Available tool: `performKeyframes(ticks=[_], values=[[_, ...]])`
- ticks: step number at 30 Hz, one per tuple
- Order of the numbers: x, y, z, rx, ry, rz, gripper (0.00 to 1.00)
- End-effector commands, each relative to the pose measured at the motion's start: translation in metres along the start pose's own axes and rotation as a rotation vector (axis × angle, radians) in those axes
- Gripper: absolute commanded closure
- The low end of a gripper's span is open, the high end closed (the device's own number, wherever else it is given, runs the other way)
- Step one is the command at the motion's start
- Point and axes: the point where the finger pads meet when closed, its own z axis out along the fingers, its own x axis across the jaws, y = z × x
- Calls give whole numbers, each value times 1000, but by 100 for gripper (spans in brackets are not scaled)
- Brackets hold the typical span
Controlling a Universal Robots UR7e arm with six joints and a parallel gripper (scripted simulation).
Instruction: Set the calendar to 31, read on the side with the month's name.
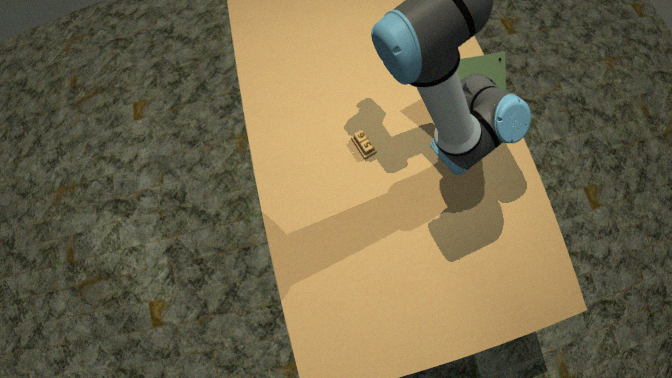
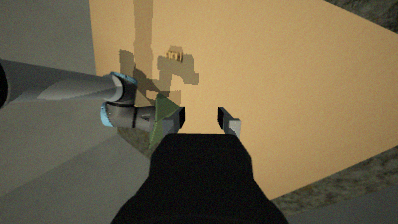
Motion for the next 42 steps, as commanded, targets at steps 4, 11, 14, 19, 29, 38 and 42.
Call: performKeyframes(ticks=[4,11,14,19,29,38,42], values=[[-3,-3,1,1,5,-12,0],[-12,-14,6,4,24,-64,0],[-14,-16,7,5,28,-76,0],[-28,-31,16,9,56,-153,0],[-65,-67,46,12,131,-360,0],[-100,-97,84,4,203,-563,0],[-111,-105,98,0,226,-630,0]])
